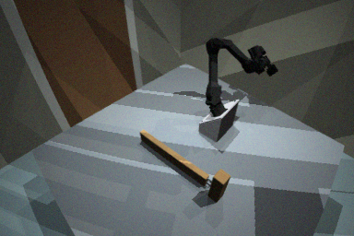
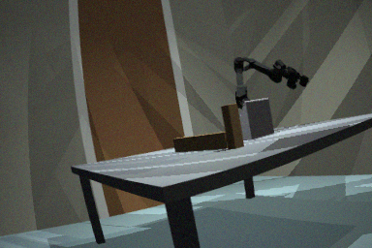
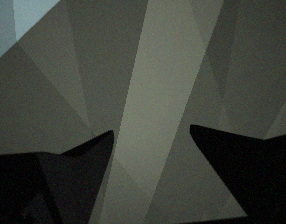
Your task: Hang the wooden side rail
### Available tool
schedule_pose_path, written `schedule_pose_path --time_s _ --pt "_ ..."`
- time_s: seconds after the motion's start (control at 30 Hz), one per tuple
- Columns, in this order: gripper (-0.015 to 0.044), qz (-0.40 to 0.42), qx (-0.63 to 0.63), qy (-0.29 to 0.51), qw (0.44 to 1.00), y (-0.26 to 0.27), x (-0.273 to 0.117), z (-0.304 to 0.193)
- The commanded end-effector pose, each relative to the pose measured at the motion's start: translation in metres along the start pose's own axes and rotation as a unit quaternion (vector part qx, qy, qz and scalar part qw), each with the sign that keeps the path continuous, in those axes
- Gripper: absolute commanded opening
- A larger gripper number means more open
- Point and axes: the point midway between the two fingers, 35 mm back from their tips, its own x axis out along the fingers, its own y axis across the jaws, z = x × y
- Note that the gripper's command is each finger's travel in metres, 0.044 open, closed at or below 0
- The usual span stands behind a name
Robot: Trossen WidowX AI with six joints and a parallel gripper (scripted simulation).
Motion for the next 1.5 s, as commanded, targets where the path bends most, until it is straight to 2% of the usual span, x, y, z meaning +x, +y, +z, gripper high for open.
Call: schedule_pose_path --time_s 0.0,0.13,0.3,0.47,0.63,0.83,1.07,1.27,1.47 --pt "0.0426 0.001 0.005 0.003 1.0 0.001 -0.001 -0.002" --pt "0.044 0.026 0.113 0.059 0.991 0.02 -0.018 -0.034" --pt "0.044 0.043 0.271 0.149 0.95 0.049 -0.051 -0.079" --pt "0.044 0.037 0.413 0.239 0.878 0.079 -0.09 -0.116" --pt "0.044 0.01 0.537 0.326 0.778 0.108 -0.135 -0.147" --pt "0.044 -0.052 0.655 0.42 0.626 0.142 -0.195 -0.173" --pt "0.044 -0.156 0.74 0.504 0.417 0.178 -0.271 -0.189" --pt "0.044 -0.267 0.761 0.547 0.224 0.206 -0.338 -0.189" --pt "0.044 -0.392 0.731 0.558 0.021 0.231 -0.405 -0.174"
